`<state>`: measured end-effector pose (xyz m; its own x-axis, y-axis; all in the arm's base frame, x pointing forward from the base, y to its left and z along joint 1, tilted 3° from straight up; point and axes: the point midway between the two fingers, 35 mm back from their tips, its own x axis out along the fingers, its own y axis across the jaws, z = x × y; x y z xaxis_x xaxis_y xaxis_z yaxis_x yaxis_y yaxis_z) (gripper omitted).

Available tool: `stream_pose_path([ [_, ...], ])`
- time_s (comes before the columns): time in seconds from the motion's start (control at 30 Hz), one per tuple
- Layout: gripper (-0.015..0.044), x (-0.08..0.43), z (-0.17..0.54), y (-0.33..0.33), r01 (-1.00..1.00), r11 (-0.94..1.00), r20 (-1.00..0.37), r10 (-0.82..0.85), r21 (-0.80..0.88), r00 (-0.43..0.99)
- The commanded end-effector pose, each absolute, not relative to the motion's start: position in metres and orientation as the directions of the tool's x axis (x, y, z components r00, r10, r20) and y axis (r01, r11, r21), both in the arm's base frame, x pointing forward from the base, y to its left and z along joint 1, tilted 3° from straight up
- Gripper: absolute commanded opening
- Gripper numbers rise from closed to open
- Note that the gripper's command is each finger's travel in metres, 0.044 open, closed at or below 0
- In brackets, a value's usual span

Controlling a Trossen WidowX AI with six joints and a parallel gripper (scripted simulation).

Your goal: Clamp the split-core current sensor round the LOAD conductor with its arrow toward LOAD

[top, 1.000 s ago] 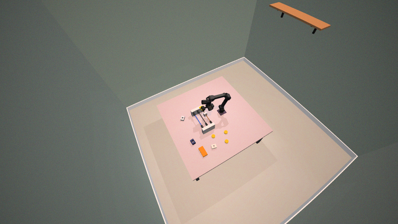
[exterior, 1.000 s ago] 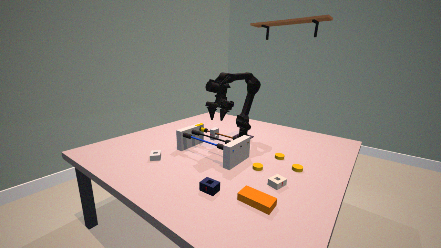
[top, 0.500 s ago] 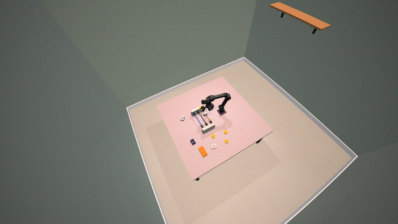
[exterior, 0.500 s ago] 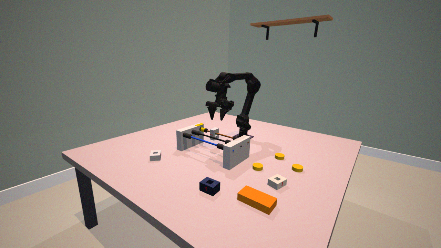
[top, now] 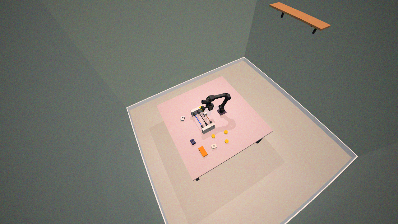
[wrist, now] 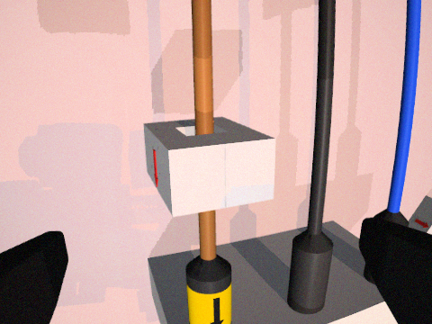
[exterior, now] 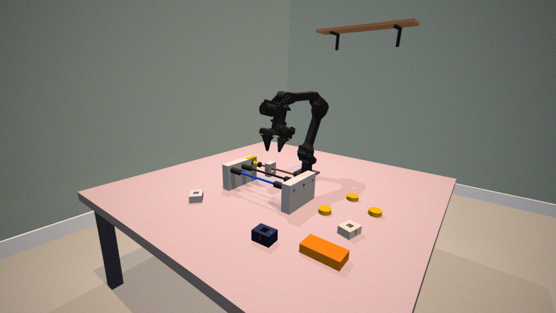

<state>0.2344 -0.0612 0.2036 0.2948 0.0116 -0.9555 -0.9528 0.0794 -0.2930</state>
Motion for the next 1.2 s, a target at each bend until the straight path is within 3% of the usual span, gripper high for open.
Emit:
stream_pose_path([
  [0.0, 0.0440, 0.234, 0.204, -0.061, -0.953, 0.072, -0.955, 0.016, -0.295, 0.296],
  [0.17, 0.0440, 0.232, 0.201, -0.064, -0.953, 0.111, -0.957, 0.034, -0.281, 0.287],
  [0.4, 0.0440, 0.203, 0.178, -0.089, -0.882, 0.445, -0.915, 0.270, -0.159, 0.301],
  [0.73, 0.0440, 0.171, 0.177, -0.125, -0.541, 0.841, -0.671, 0.417, 0.029, 0.613],
  [1.17, 0.0440, 0.171, 0.176, -0.126, -0.539, 0.842, -0.681, 0.411, 0.029, 0.606],
])
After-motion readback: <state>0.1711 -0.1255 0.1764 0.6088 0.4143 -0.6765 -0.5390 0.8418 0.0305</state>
